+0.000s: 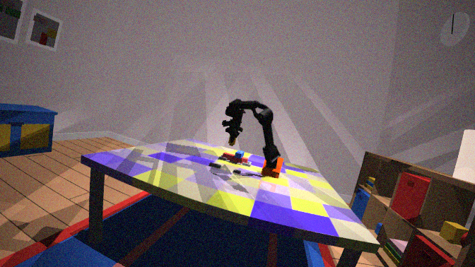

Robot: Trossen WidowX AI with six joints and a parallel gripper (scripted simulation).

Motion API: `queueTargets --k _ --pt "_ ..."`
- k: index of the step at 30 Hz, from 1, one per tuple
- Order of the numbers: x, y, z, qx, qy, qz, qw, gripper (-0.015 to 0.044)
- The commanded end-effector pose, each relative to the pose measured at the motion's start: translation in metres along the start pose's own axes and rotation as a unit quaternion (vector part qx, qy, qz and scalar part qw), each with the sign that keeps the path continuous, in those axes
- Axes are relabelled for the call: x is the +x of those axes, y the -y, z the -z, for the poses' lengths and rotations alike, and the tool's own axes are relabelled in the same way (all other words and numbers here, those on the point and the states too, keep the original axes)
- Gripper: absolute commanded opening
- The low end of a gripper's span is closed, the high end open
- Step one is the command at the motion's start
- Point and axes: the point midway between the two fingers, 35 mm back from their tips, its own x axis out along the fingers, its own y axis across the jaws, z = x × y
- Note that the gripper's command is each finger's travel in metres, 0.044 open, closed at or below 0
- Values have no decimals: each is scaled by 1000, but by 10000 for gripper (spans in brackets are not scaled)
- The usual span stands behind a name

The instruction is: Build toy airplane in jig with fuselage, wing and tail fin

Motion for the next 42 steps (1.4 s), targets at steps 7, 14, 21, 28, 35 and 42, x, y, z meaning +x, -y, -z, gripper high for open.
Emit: queueTargets --k 7,14,21,28,35,42 --pt "5 27 -17 -11 0 -2 1000 0" --pt "11 45 -26 -15 -2 -6 1000 0" --pt "18 64 -35 -20 -4 -11 1000 0" --pt "27 83 -41 -24 -6 -15 1000 0" --pt "36 103 -47 -28 -7 -20 999 0" --pt "47 123 -51 -32 -9 -25 999 0"
